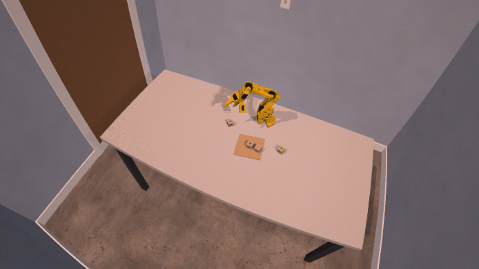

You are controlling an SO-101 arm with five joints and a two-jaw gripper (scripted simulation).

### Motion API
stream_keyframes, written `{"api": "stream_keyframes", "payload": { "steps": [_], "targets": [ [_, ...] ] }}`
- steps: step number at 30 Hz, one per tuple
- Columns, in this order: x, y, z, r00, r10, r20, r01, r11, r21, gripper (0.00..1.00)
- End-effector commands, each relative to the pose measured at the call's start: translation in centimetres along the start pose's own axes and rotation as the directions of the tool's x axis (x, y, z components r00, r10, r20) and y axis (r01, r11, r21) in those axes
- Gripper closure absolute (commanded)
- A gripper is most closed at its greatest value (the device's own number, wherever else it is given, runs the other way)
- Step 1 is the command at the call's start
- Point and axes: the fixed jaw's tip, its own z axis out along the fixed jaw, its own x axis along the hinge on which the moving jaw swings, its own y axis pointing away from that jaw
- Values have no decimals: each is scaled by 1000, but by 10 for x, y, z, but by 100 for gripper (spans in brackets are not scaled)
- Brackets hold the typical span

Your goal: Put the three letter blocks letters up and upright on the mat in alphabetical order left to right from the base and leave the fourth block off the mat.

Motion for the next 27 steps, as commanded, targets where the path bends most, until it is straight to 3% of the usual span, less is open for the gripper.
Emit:
{"api": "stream_keyframes", "payload": {
  "steps": [1, 21, 27],
  "targets": [
    [2, -7, -7, 999, 49, -22, -48, 997, 61, 65],
    [1, -6, -5, 990, 138, -15, -137, 989, 59, 65],
    [-1, -2, 6, 990, 137, 8, -137, 990, -15, 65]
  ]
}}
